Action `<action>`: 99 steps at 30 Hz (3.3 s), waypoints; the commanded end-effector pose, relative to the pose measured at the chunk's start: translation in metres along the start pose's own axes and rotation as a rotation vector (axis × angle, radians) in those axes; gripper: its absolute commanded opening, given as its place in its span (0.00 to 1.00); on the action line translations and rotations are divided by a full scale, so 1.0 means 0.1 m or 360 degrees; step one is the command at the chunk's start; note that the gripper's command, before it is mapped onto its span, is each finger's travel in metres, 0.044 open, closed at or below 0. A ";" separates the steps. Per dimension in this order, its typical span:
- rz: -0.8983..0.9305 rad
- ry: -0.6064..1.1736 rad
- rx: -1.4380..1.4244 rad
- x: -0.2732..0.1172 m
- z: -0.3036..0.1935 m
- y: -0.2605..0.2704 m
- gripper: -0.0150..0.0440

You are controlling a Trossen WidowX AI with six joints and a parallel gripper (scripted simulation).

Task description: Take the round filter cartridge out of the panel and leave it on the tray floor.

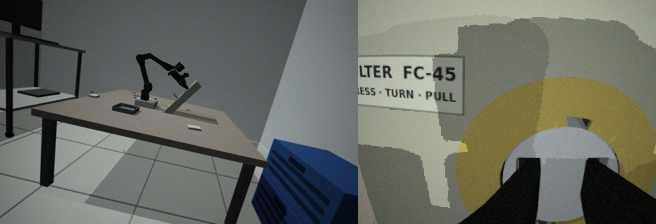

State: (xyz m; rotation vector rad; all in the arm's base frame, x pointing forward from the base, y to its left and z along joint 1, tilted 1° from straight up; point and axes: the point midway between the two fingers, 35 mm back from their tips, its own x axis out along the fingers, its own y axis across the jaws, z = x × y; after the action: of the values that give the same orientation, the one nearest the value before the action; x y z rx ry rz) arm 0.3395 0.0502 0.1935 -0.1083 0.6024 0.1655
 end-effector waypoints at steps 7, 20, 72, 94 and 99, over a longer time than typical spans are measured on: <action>-0.0003 -0.0002 -0.0544 0.03 0.00 0.00 0.25; -0.0003 -0.0001 -0.1264 0.03 0.00 0.00 0.25; 0.0005 0.0008 -0.2328 -0.72 -0.05 0.00 0.25; 0.0008 0.0012 -0.2328 -0.63 -0.77 0.05 0.25; 0.0030 0.0027 -0.2335 -0.63 -0.72 0.05 0.42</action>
State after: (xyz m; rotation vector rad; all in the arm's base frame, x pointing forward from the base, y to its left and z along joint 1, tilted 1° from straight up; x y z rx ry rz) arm 0.2466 0.0366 0.1674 -1.5198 0.3963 0.6063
